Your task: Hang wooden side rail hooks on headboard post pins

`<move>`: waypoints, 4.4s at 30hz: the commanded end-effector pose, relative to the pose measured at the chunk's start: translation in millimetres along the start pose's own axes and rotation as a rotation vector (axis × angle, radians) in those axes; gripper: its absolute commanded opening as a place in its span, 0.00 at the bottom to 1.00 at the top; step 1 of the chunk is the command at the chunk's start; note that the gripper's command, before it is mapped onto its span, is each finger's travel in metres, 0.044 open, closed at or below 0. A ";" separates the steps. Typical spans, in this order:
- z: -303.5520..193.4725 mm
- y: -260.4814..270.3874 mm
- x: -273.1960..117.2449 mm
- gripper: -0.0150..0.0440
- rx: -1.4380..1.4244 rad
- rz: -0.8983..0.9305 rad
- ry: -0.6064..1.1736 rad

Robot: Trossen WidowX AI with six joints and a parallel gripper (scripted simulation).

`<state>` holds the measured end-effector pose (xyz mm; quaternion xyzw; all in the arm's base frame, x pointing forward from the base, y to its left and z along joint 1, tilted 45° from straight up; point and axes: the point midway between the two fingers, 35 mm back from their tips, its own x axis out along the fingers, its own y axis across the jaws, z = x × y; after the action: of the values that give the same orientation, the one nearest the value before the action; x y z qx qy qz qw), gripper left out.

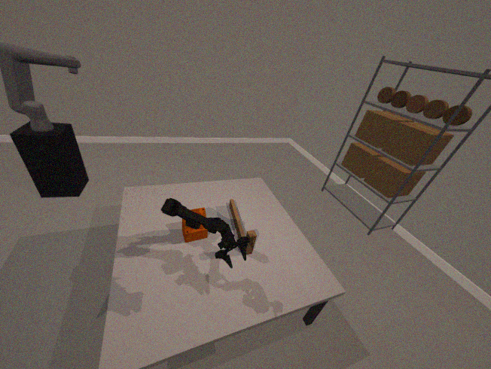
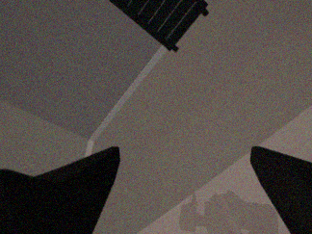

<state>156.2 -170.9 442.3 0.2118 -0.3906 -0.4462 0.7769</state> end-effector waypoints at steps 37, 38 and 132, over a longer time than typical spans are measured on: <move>-281.2 -70.9 -217.4 1.00 1.525 -0.869 0.571; -281.7 -71.5 -219.2 1.00 1.533 -0.876 0.571; -302.5 -78.7 -235.4 1.00 -1.162 0.160 0.502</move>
<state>286.5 -14.3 108.2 -0.1725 0.0921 -0.4605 0.8658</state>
